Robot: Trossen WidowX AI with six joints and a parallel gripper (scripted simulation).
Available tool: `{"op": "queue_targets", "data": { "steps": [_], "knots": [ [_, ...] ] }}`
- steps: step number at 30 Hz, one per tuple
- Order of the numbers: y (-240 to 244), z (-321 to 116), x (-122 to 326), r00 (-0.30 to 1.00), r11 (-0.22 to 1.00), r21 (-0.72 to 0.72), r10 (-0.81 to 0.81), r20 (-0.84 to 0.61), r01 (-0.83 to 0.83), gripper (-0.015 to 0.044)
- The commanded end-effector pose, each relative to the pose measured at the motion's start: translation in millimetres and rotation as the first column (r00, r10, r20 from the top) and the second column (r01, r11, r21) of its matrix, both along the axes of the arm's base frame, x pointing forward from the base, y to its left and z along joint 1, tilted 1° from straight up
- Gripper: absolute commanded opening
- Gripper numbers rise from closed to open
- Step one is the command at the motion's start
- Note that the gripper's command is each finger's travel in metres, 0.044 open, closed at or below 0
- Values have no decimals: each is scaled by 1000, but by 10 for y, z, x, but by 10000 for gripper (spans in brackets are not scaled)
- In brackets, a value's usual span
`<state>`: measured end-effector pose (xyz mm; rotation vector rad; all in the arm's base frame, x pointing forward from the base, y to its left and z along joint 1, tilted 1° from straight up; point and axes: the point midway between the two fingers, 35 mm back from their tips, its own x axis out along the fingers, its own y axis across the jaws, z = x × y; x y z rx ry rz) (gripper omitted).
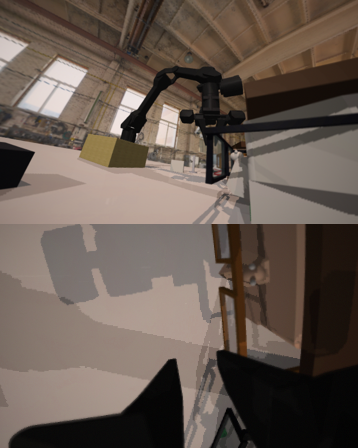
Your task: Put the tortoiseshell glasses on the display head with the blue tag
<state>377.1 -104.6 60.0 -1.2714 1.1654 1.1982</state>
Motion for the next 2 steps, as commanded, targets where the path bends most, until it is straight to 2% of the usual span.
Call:
{"op": "queue_targets", "data": {
  "steps": [1,2],
  "knots": [
    [-2,28,-103,1000,1000,-3,5,-1,-5,107],
    [-4,46,-144,1000,1000,-3,5,-2,-5,107]
  ]
}}
